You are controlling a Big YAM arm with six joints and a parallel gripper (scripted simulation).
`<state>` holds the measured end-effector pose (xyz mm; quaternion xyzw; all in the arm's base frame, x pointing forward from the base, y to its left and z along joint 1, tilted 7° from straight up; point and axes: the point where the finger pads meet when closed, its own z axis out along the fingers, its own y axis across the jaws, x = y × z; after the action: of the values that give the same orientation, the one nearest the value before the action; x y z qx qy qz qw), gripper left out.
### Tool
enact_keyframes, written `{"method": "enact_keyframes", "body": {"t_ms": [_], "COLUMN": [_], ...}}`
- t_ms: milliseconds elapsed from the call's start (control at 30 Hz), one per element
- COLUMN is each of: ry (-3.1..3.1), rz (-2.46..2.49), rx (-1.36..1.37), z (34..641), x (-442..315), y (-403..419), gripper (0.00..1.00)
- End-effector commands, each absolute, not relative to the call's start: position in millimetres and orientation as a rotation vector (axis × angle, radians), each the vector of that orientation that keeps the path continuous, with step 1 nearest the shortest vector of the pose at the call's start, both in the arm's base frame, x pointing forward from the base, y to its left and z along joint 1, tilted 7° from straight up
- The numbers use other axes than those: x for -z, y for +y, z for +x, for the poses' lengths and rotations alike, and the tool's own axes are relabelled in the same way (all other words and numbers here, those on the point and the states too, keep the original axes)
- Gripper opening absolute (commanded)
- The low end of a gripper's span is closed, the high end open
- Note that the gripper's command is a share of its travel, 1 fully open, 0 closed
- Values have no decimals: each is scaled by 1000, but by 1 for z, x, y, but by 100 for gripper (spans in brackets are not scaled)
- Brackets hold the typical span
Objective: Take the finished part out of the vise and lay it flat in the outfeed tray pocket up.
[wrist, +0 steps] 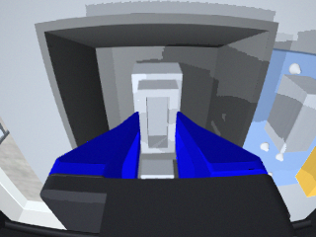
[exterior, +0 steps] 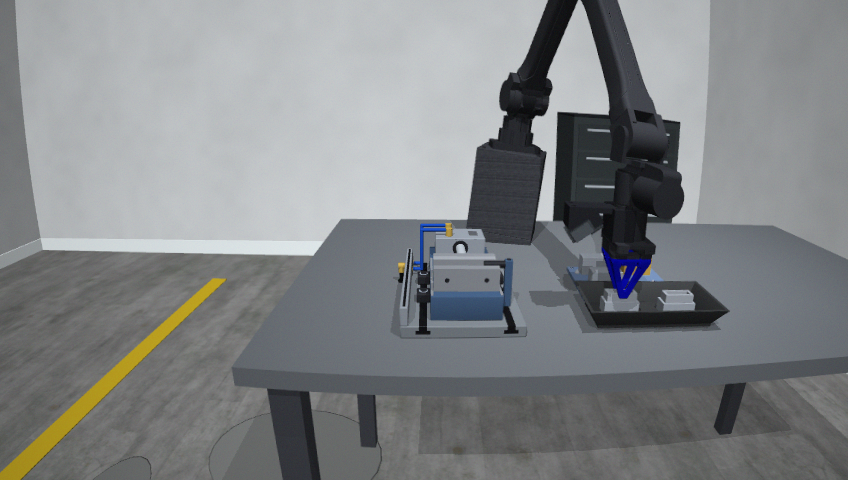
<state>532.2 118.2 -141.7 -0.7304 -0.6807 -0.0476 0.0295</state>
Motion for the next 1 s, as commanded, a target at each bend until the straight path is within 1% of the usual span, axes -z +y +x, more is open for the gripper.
{"method": "enact_keyframes", "body": {"t_ms": [0, 967], "ry": [-2112, -2110], "rz": [-2258, -2256], "rx": [176, 168], "z": [537, 536], "x": [136, 139], "y": [126, 125], "gripper": [0, 0]}}
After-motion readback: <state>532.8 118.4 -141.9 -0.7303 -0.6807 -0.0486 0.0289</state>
